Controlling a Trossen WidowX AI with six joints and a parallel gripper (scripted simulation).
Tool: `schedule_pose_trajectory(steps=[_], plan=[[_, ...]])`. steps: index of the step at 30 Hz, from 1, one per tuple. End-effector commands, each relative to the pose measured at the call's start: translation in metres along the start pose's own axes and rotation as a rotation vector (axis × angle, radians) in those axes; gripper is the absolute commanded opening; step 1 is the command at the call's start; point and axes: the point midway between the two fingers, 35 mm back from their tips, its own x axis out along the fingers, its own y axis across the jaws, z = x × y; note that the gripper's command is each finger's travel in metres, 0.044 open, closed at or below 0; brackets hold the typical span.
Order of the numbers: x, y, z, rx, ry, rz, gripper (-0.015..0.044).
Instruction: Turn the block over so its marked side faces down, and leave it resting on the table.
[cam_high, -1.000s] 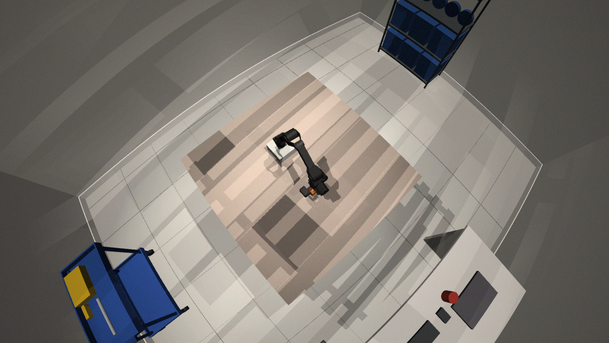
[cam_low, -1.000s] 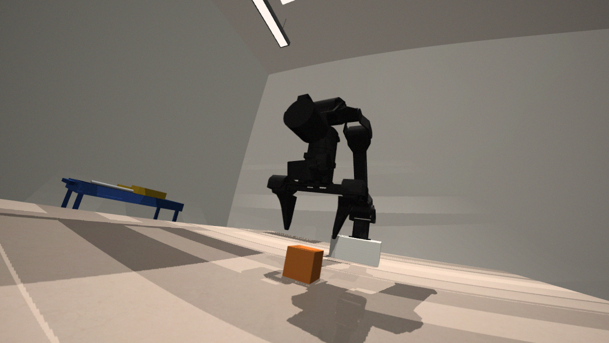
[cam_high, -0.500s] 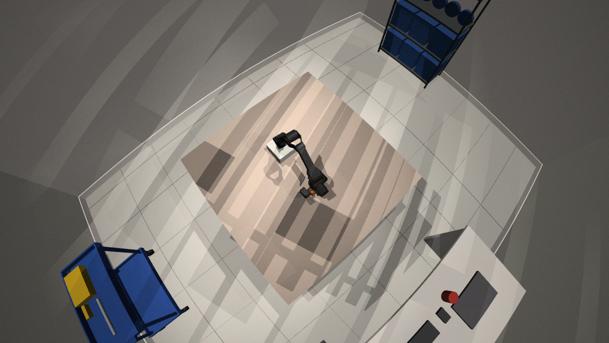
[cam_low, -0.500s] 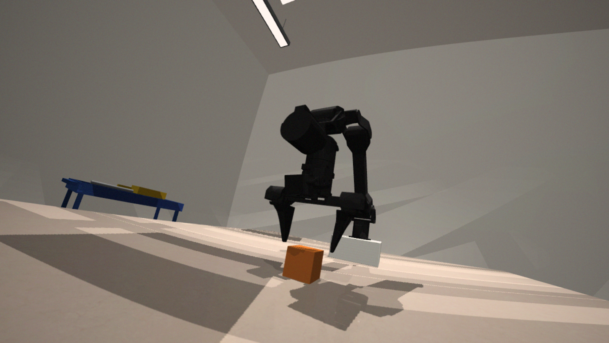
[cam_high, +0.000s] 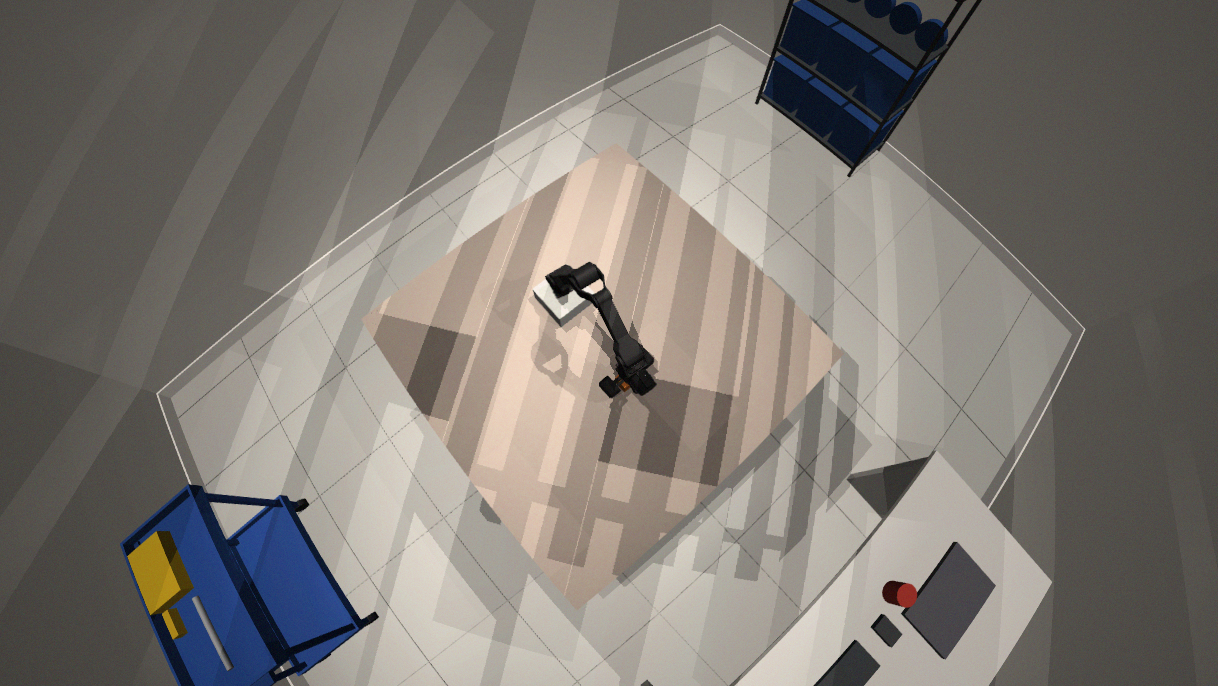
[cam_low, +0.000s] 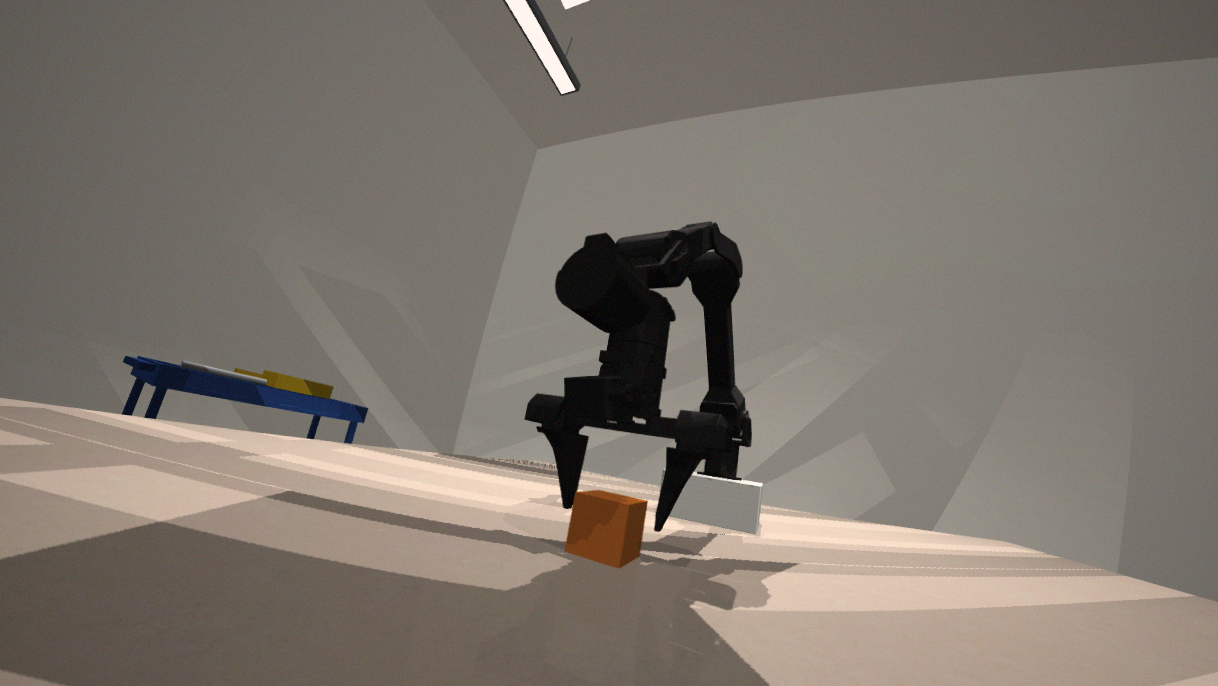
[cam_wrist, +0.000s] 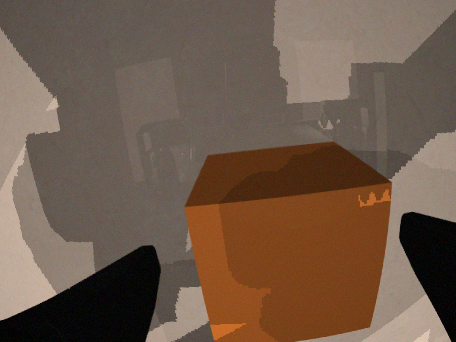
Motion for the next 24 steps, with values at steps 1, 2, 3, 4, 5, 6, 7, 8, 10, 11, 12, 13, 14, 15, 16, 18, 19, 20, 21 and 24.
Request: schedule_pose_trajectory(steps=[1,2,3,4,5,6,7,8,10,11,12,13,14,15,16,18,19,20,21,24], plan=[[0.0021,-0.0007,-0.0001,0.004,0.0,-0.005,0.0335],[0.0021,-0.0007,-0.0001,0.004,0.0,-0.005,0.0309],[0.0021,-0.0007,-0.0001,0.004,0.0,-0.005,0.0282],[0.0021,-0.0007,-0.0001,0.004,0.0,-0.005,0.0256],[0.0021,-0.0007,-0.0001,0.004,0.0,-0.005,0.023],[0.0021,-0.0007,-0.0001,0.004,0.0,-0.005,0.0223],[0.0021,-0.0007,-0.0001,0.004,0.0,-0.005,0.0217],[0.0021,-0.0007,-0.0001,0.004,0.0,-0.005,0.021],[0.0021,-0.0007,-0.0001,0.004,0.0,-0.005,0.0197],[0.0021,-0.0007,-0.0001,0.004,0.0,-0.005,0.019],[0.0021,-0.0007,-0.0001,0.004,0.0,-0.005,0.0183],[0.0021,-0.0007,-0.0001,0.004,0.0,-0.005,0.0177],[0.0021,-0.0007,-0.0001,0.004,0.0,-0.005,0.017],[0.0021,-0.0007,-0.0001,0.004,0.0,-0.005,0.0163],[0.0021,-0.0007,-0.0001,0.004,0.0,-0.005,0.0157],[0.0021,-0.0007,-0.0001,0.004,0.0,-0.005,0.0143],[0.0021,-0.0007,-0.0001,0.004,0.0,-0.005,0.0137],[0.0021,-0.0007,-0.0001,0.004,0.0,-0.005,0.013],[0.0021,-0.0007,-0.0001,0.004,0.0,-0.005,0.0123],[0.0021,-0.0007,-0.0001,0.004,0.0,-0.005,0.0103]])
